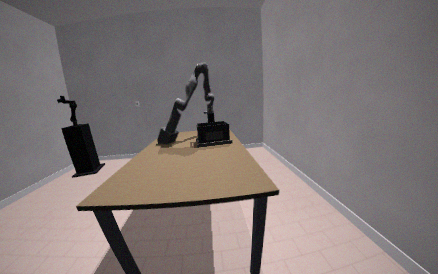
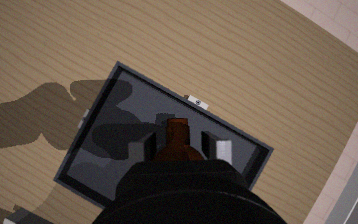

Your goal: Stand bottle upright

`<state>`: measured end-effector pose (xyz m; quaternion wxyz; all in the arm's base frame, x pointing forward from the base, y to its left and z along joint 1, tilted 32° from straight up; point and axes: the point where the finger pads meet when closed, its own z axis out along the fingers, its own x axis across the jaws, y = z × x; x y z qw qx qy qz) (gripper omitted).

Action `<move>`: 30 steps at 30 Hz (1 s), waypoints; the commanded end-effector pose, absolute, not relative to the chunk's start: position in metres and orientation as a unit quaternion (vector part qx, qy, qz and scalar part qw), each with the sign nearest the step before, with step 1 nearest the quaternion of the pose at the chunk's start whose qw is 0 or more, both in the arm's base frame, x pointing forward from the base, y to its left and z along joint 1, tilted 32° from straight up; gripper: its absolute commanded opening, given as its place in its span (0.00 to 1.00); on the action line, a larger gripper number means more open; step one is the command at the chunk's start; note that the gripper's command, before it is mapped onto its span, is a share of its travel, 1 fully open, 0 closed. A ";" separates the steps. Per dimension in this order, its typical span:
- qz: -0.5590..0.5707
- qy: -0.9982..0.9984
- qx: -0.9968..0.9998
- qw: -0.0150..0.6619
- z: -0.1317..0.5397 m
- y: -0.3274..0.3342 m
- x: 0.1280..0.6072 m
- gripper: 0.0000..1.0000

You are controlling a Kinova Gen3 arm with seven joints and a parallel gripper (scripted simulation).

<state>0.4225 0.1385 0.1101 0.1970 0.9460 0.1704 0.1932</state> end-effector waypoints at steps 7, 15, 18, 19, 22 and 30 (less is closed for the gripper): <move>0.193 0.170 0.946 0.198 0.105 0.136 0.425 1.00; 0.193 0.170 0.946 0.198 0.097 0.133 0.429 1.00; 0.193 0.170 0.946 0.198 0.094 0.132 0.430 1.00; 0.193 0.170 0.946 0.198 0.093 0.131 0.431 1.00; 0.193 0.170 0.946 0.198 0.092 0.131 0.431 1.00; 0.193 0.170 0.946 0.198 0.086 0.129 0.435 1.00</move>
